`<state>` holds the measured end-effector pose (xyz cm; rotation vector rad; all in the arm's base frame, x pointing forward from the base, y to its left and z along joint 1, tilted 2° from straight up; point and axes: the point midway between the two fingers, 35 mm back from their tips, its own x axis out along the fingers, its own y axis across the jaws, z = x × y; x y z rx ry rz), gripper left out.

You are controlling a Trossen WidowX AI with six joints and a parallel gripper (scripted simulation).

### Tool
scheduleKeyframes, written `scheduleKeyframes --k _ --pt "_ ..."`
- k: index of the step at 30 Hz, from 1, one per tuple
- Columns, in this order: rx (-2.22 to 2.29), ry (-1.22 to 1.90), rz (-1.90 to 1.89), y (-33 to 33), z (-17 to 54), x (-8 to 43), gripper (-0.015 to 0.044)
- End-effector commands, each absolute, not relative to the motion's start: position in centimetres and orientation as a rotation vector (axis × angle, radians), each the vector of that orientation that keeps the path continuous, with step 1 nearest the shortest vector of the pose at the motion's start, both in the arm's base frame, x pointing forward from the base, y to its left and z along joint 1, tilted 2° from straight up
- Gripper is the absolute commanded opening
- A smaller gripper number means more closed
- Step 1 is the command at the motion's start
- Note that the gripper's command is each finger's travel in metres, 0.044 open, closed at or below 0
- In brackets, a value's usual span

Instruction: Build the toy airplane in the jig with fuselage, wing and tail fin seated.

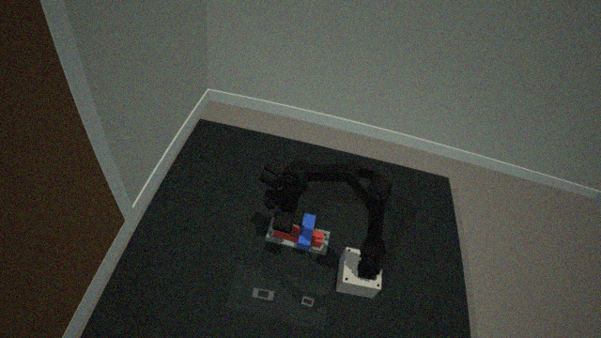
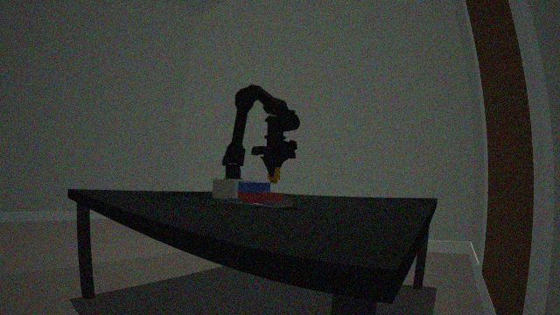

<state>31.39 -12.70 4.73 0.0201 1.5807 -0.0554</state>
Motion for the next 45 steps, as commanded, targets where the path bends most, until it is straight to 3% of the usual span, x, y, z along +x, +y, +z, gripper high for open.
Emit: scheduleKeyframes --k 1,45 --pt "0.01 1.575 -0.053 -12.9 4.8 31.6 0.0067" --pt "0.01 1.575 -0.053 -13.1 2.1 31.7 0.0067"
